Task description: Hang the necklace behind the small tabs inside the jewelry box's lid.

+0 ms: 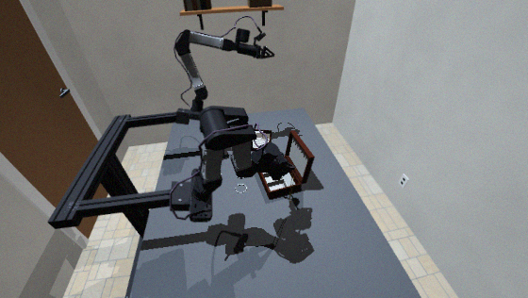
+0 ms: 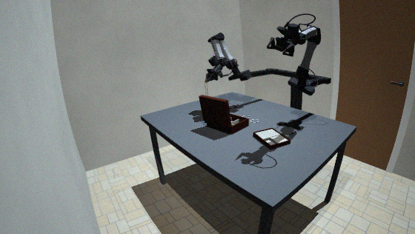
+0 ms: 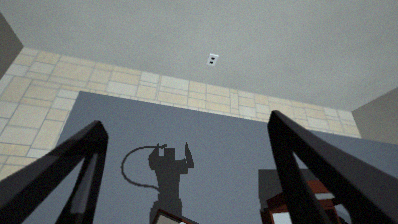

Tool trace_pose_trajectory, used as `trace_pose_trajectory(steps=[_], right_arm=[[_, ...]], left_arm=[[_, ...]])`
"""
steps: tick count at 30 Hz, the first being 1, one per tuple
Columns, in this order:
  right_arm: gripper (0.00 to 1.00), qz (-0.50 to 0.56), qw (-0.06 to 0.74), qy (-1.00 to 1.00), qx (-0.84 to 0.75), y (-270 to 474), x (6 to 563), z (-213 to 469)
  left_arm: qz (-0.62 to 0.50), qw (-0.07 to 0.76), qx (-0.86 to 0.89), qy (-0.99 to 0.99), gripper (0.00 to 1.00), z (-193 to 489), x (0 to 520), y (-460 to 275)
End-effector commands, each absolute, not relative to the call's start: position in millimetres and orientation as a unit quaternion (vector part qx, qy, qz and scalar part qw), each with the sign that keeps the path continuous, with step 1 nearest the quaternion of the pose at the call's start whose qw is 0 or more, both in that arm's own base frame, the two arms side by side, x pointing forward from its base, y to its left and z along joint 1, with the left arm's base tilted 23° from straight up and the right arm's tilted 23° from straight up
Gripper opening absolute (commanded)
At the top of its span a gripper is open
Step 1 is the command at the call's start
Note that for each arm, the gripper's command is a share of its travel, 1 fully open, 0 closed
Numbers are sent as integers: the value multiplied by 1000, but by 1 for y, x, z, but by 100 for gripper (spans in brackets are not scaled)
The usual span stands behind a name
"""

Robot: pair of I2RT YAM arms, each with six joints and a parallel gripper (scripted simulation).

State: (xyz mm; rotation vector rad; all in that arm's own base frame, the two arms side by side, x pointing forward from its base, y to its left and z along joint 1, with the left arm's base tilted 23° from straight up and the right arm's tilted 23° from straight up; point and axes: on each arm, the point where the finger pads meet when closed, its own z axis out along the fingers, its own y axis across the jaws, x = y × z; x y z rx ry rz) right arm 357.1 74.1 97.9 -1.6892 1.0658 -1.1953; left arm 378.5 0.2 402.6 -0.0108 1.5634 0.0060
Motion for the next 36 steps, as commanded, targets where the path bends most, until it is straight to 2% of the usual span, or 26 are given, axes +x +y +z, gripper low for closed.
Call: trace_pose_trajectory(steps=[1, 36], right_arm=[[3, -487, 403, 424, -649, 79, 366, 109], [3, -484, 396, 421, -657, 165, 387, 90]], left_arm=[[8, 726, -5, 687, 100, 425, 374, 2], [8, 726, -5, 687, 100, 425, 374, 2]])
